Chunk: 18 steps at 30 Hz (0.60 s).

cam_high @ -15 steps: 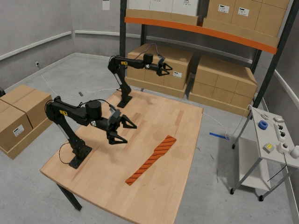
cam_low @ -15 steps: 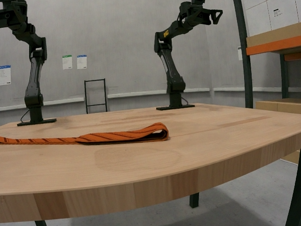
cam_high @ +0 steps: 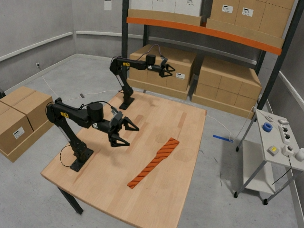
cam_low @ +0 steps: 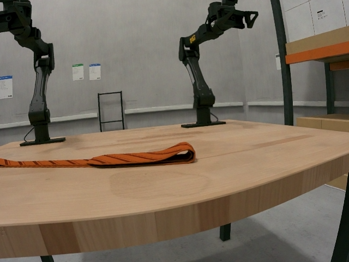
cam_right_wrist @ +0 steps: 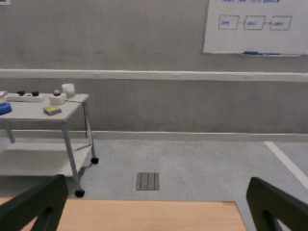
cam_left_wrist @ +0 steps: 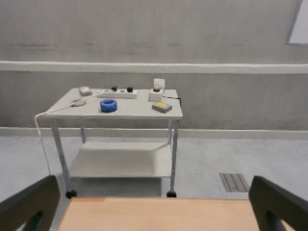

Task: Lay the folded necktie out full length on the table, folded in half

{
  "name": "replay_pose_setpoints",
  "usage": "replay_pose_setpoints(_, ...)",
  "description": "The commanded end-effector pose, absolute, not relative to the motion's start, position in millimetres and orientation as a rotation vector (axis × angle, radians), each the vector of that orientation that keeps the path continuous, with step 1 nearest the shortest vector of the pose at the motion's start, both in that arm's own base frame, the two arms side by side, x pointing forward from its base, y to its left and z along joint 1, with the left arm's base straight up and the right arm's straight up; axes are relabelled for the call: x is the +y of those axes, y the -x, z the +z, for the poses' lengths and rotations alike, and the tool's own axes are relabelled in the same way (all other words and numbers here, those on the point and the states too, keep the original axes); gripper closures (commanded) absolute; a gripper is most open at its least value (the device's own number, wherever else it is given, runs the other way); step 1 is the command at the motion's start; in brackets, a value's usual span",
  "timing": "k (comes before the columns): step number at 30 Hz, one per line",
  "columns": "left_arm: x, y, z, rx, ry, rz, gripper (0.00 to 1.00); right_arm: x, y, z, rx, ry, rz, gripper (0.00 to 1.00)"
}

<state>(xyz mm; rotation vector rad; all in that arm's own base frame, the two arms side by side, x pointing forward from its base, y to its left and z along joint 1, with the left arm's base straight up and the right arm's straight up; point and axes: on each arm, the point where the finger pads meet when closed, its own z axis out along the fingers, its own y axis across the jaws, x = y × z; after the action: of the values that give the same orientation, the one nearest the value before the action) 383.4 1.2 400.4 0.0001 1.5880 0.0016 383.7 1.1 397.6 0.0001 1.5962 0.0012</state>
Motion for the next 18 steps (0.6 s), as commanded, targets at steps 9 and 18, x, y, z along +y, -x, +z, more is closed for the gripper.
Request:
replay_pose_setpoints(9, 1.2, -383.4, 400.4, 1.588, 0.0, 0.002, 0.0, 1.9, -383.8, 392.1, 1.611, 0.002, 0.002, 0.07)
replay_pose_setpoints(18, 1.2, -383.4, 400.4, 1.588, 0.0, 0.002, 0.0, 4.6, -384.2, 373.9, 1.659, 0.01, 0.005, 0.16)
